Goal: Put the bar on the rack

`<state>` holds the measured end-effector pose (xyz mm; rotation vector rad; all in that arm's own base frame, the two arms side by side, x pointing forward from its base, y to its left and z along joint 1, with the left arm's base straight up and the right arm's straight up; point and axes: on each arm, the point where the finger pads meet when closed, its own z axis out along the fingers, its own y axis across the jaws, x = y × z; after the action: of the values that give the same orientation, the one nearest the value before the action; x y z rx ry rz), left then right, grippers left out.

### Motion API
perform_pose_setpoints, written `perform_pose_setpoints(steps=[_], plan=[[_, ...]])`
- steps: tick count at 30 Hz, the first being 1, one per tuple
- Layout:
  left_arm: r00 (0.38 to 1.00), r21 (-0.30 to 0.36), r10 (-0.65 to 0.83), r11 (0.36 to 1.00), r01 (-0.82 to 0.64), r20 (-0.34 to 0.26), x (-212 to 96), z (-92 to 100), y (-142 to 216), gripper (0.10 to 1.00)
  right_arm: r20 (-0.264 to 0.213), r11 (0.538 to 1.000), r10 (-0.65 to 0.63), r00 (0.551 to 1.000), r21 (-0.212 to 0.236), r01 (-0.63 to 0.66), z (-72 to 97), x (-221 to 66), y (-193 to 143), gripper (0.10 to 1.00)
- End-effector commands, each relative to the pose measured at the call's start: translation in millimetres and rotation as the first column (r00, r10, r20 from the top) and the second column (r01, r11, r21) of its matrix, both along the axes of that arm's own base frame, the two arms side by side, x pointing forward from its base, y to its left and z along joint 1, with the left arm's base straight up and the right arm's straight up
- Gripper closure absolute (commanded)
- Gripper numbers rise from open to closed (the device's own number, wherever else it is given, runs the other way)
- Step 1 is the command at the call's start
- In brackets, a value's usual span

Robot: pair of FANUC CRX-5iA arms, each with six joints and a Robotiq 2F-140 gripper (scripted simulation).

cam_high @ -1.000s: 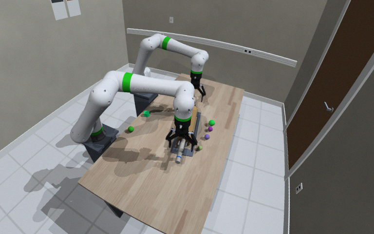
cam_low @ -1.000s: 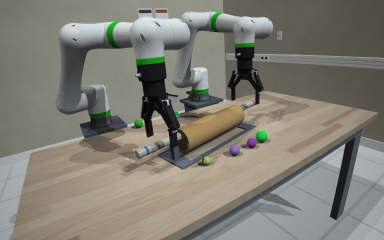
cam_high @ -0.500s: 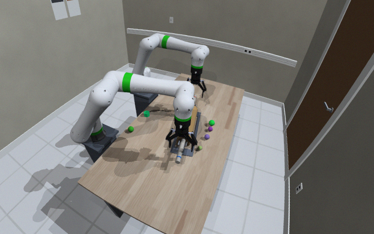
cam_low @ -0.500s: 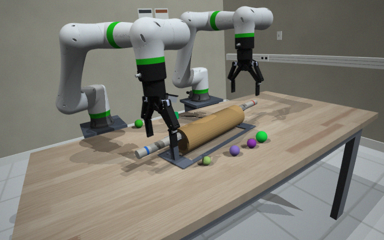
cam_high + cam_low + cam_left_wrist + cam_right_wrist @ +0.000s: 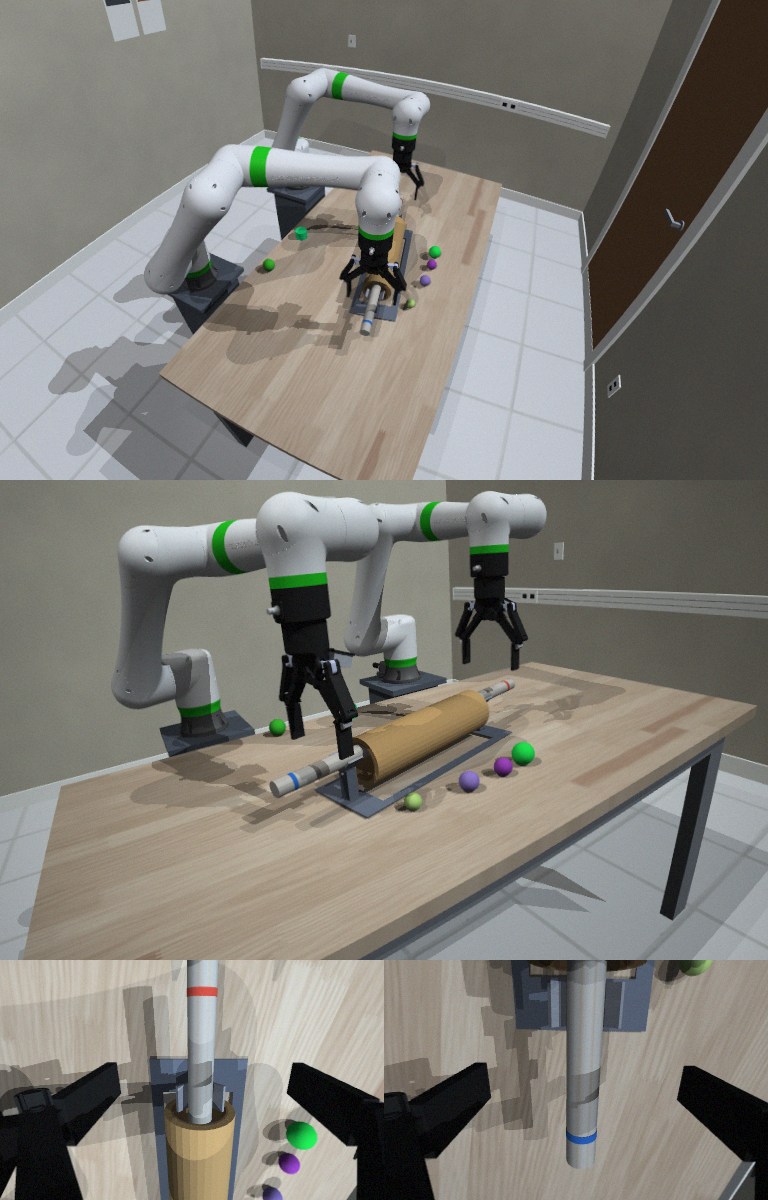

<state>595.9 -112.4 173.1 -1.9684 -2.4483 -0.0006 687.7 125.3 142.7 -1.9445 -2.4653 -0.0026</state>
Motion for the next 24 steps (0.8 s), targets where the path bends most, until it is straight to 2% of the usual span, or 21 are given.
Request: perform_pose_setpoints(steps=[1,9,13,22,24], plan=[[1.0,-0.001,0.0,1.0,0.0,0.002,0.4,1.1,-0.2,0.098,0.002,1.0,0.0,1.0,0.0,0.0,11.9,0.4,-0.2,0.098],[1.0,-0.001,0.0,1.0,0.0,0.002,0.4,1.1,-0.2,0.098,0.001,1.0,0.0,1.0,0.0,0.0,32.1,0.2,-0.3,0.098],[1.0,-0.001,0.008,1.0,-0.008,0.002,0.3,1.3,0.0,0.098,0.001,1.0,-0.003,1.0,0.0,0.003,32.5,0.0,-0.5,0.098],[0.991,-0.001,0.136,0.991,-0.136,0.002,-1.9,4.7,4.0,0.098,0.002,0.998,-0.056,0.998,0.0,0.056,37.2,-4.5,-4.6,0.098],[0.976,-0.001,0.219,0.976,-0.219,0.002,-3.4,6.9,6.6,0.098,0.002,0.997,-0.084,0.997,0.0,0.084,39.5,-6.9,-6.7,0.098]])
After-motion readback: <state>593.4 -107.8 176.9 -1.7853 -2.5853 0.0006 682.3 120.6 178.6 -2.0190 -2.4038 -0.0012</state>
